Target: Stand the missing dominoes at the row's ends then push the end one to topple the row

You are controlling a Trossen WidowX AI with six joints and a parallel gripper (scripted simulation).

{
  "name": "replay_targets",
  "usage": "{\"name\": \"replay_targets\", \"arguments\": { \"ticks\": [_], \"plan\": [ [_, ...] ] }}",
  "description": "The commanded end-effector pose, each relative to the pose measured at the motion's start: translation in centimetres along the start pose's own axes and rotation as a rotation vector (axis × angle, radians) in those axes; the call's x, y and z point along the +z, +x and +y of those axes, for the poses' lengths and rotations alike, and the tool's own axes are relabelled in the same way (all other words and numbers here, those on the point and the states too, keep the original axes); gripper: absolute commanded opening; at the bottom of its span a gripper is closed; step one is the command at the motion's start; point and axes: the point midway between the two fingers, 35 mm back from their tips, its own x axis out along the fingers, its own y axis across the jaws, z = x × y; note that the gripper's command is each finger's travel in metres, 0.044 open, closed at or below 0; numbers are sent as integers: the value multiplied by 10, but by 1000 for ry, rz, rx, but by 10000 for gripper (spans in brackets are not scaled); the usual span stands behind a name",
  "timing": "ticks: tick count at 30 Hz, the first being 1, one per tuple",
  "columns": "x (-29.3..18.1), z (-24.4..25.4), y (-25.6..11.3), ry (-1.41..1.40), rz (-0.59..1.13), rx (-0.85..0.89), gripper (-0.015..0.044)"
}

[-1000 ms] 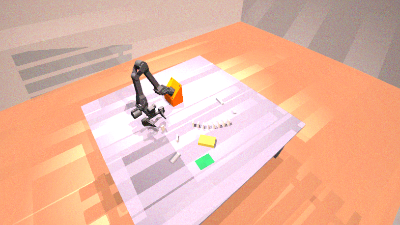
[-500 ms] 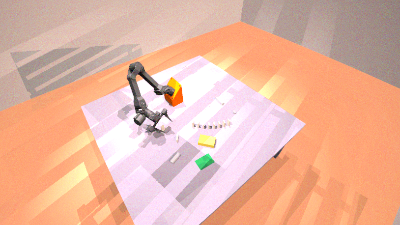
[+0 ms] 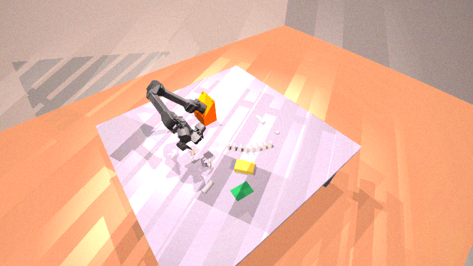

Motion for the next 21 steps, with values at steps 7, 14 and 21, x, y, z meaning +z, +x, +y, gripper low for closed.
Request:
{"name": "replay_targets", "arguments": {
  "ticks": [7, 14, 21],
  "plan": [
    [-8, -19, -34, -47, 143, -257, 440],
    [-10, -28, -5, -61, 143, -258, 440],
    [-17, -36, 27, -47, 142, -261, 440]
  ]
}}
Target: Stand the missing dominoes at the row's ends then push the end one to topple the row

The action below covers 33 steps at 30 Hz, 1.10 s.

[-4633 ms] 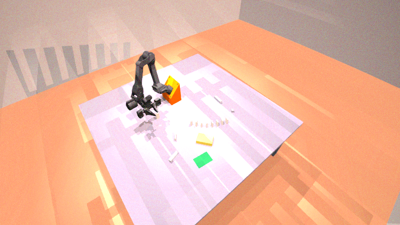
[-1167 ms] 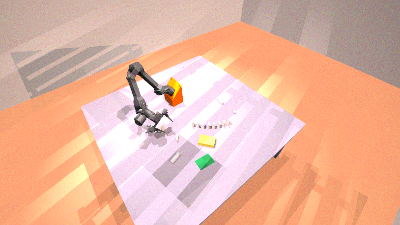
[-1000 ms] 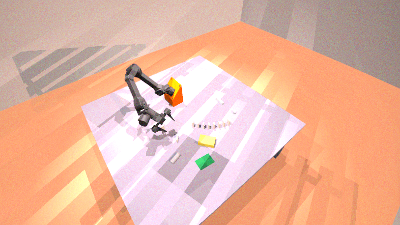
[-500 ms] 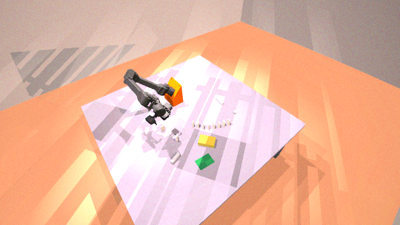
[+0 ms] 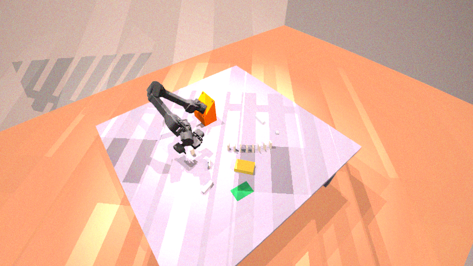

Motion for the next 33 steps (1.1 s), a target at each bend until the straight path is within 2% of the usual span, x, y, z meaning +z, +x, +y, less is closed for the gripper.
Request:
{"name": "replay_targets", "arguments": {
  "ticks": [1, 13, 26, 33],
  "plan": [
    [0, 2, 8, -6, -4, 2, 440],
    [0, 2, 22, -6, -4, 1, 440],
    [0, 2, 22, -6, -4, 1, 107],
    [0, 2, 22, -6, -4, 1, 107]
  ]
}}
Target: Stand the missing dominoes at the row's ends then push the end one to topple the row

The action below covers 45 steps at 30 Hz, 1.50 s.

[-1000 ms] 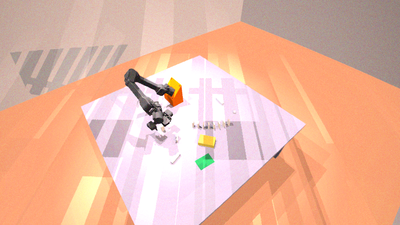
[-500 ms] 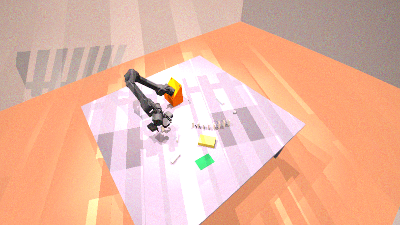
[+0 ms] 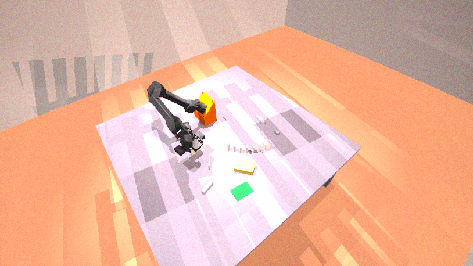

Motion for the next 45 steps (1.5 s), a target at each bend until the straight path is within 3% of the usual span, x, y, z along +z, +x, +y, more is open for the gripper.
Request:
{"name": "replay_targets", "arguments": {
  "ticks": [1, 6, 16, 25, 37, 45],
  "plan": [
    [0, 1, 1, -6, -1, 3, 107],
    [4, 3, -15, 11, 0, 15, 107],
    [1, 1, -131, -2, 2, 10, 107],
    [16, 17, -133, -73, -5, 23, 107],
    [103, 157, -135, -525, -8, 18, 107],
    [108, 161, -117, -531, -10, 21, 107]
  ]
}}
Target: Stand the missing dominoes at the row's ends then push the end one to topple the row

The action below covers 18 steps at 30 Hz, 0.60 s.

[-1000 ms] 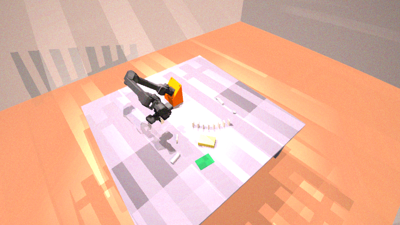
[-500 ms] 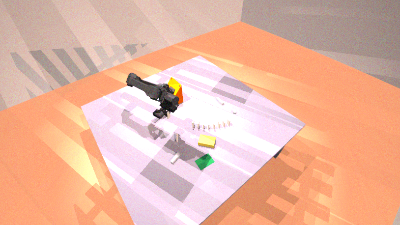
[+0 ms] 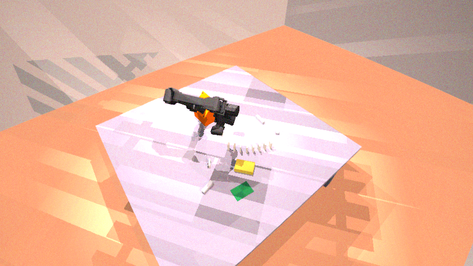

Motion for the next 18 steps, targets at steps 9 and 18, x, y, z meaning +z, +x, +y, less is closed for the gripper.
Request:
{"name": "replay_targets", "arguments": {
  "ticks": [9, 18],
  "plan": [
    [5, -2, 60, -6, 3, 3, 107],
    [-1, -1, 106, -5, 8, -3, 107]
  ]
}}
